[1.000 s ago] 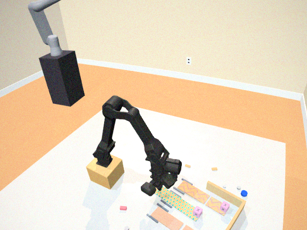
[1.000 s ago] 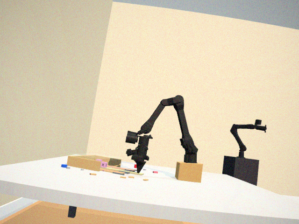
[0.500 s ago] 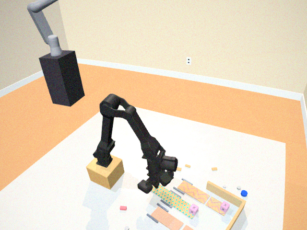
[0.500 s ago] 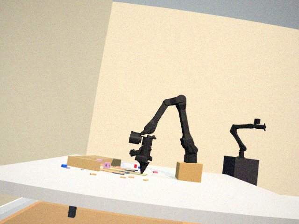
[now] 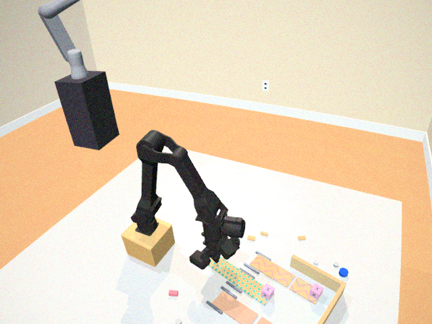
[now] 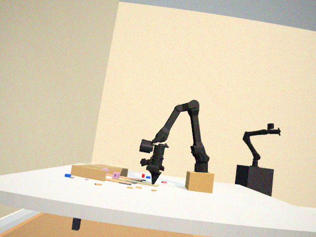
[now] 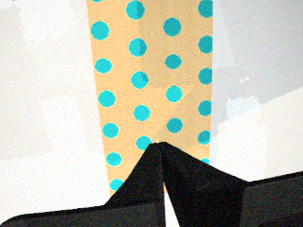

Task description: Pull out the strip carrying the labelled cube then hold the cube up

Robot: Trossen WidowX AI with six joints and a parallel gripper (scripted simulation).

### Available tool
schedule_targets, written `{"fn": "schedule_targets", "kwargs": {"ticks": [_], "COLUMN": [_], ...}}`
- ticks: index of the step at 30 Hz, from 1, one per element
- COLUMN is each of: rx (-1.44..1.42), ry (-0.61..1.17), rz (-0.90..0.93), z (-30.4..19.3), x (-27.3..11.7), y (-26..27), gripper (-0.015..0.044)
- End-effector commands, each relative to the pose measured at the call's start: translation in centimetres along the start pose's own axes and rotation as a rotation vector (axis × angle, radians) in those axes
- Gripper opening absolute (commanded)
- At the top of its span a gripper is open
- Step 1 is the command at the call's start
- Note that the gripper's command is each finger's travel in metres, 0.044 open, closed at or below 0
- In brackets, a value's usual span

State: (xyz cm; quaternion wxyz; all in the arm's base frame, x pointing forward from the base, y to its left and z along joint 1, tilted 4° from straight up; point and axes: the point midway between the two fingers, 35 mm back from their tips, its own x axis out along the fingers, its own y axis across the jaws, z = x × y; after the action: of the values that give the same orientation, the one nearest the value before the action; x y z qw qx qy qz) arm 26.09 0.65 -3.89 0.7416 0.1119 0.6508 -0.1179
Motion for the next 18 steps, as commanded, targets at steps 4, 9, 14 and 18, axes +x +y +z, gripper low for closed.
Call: {"fn": "schedule_targets", "kwargs": {"ticks": [4,9,14,18], "rx": [-0.001,-0.001,-0.001,-0.001], "ry": [0.038,0.038,0.039,0.039], "rz": [-0.01,-0.01,-0.009,-0.009], "z": [-2.0,-2.7,-3.3,-3.8], "x": [0.5,0.5,0.4,0.4], "y": [-0.2,-0.2,-0.2,-0.2], "gripper": [0.0,0.0,0.0,0.0]}}
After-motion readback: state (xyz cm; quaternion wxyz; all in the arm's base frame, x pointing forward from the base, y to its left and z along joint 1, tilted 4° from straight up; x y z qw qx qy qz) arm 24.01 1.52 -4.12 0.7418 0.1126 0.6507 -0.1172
